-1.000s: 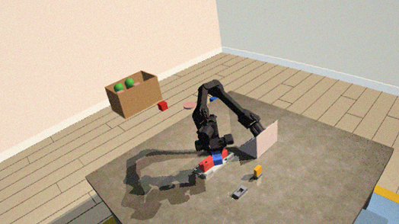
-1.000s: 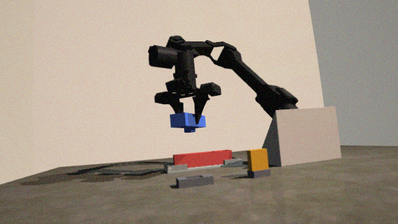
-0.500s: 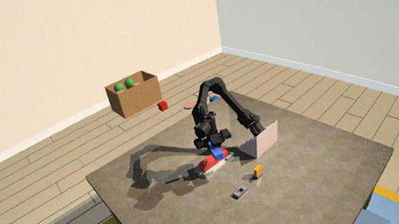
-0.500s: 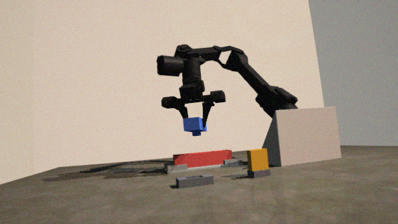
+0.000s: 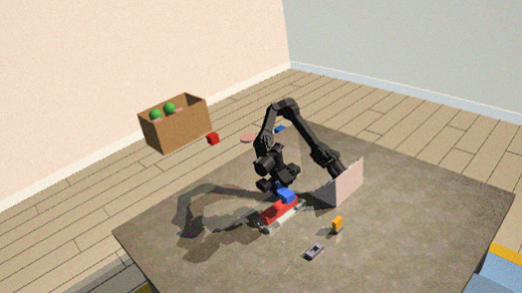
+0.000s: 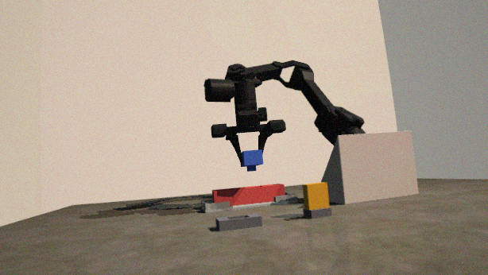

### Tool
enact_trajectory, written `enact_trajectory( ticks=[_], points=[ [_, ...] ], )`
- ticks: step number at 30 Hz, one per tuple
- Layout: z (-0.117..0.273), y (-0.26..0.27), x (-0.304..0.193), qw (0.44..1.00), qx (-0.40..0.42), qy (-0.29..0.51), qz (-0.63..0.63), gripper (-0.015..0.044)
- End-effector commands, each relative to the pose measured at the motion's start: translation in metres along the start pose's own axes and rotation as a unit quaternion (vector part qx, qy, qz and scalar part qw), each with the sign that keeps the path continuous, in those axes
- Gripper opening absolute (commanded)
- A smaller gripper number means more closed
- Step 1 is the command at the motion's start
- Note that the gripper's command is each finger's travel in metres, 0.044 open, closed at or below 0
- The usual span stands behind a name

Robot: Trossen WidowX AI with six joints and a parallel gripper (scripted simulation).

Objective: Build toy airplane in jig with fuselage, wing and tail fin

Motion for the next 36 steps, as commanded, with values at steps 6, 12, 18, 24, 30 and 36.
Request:
enact_trajectory(
  ticks=[6, 12, 18, 24, 30, 36],
  points=[
    [-0.005, 0.010, -0.018, 0.998, -0.004, 0.007, 0.057, 0.0000],
    [-0.005, 0.010, -0.018, 0.998, -0.004, 0.007, 0.057, 0.0158],
    [-0.005, 0.010, -0.018, 0.998, -0.004, 0.007, 0.057, 0.0195],
    [-0.005, 0.010, -0.018, 0.998, -0.004, 0.007, 0.057, 0.0195],
    [-0.005, 0.009, -0.018, 0.998, -0.004, 0.007, 0.057, 0.0195],
    [-0.014, 0.009, -0.018, 0.998, -0.004, 0.007, 0.057, 0.0195]
  ],
)
Point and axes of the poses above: the point midway between the two fingers, 35 mm back from their tips, its own z axis back along the fingers, its own y axis across the jaws, x = y × z, the point moved 9 cm from there along z, back along the fingers, and after that the axes turned 14 degrees about -z, right-handed, at the moved point
